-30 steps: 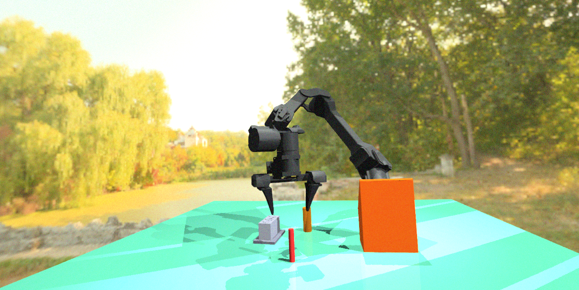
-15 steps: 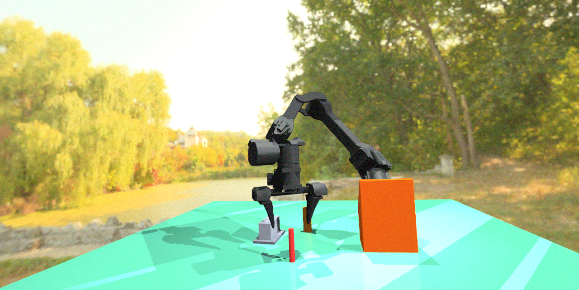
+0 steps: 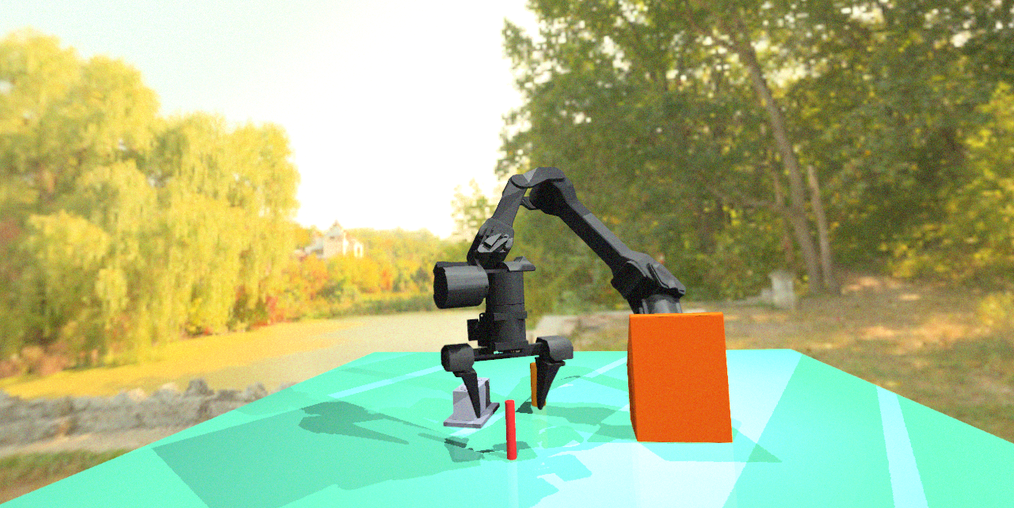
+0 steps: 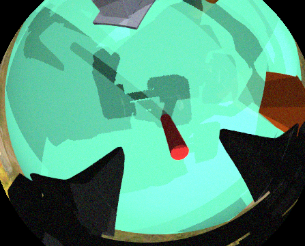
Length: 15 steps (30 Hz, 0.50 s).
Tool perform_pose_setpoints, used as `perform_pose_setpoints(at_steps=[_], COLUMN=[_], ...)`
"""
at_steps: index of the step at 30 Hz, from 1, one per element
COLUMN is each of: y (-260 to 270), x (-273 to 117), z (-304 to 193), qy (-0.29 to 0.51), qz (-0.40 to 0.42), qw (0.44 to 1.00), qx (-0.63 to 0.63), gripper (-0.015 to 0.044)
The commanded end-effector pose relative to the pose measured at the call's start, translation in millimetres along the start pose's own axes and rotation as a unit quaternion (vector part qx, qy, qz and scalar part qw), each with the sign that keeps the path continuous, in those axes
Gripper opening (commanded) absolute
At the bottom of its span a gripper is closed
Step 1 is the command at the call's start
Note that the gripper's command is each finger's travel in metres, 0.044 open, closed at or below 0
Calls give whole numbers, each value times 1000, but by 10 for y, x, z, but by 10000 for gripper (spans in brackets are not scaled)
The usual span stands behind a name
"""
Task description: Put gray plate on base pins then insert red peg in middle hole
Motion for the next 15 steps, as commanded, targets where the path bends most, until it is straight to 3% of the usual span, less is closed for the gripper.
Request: perform_pose_setpoints(at_steps=[1, 13, 15], y=[-3, -11, -11], x=[62, 231, 231], z=[3, 10, 10], qy=[-3, -4, -4], qz=[1, 1, 1], qw=[1000, 1000, 1000], qx=[-2, -2, -2], gripper=[440, 440, 387])
Point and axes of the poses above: the point midway between the two fingers, 35 mm back from their tips, its own x axis out along the fingers, its own y axis across the jaws, z = x × y, the point moved 9 cm from there along -x, back along the fingers, and after that the axes turned 14 degrees about x, right-handed, at the moved point
